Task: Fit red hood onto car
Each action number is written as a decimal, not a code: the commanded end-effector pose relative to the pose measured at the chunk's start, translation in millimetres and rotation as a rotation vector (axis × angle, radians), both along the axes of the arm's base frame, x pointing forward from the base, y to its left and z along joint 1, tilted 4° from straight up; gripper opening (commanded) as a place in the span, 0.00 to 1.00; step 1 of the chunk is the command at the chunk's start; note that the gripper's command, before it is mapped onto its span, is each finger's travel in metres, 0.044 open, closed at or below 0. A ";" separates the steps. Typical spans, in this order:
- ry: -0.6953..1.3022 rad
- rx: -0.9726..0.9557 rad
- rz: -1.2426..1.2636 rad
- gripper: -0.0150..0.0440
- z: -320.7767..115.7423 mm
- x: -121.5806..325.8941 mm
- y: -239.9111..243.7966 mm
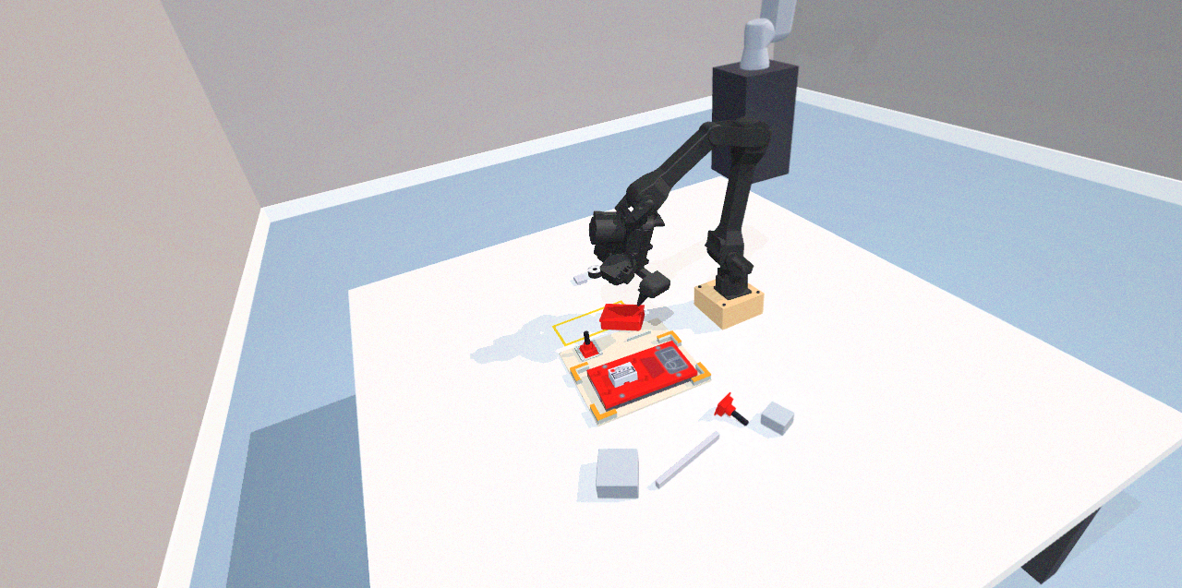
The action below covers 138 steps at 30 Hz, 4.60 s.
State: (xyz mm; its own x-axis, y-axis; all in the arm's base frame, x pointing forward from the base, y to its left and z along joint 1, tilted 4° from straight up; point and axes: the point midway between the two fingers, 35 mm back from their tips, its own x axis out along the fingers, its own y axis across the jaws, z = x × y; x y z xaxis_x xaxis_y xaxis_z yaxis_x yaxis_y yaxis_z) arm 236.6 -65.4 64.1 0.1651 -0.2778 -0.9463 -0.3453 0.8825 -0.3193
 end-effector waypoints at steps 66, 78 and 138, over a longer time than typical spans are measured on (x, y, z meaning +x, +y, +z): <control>-0.021 0.267 -0.978 1.00 -36.5 16.2 -15.6; -0.021 0.267 -0.978 1.00 -47.9 14.7 -16.2; -0.021 0.267 -0.978 1.00 -72.2 13.6 -17.9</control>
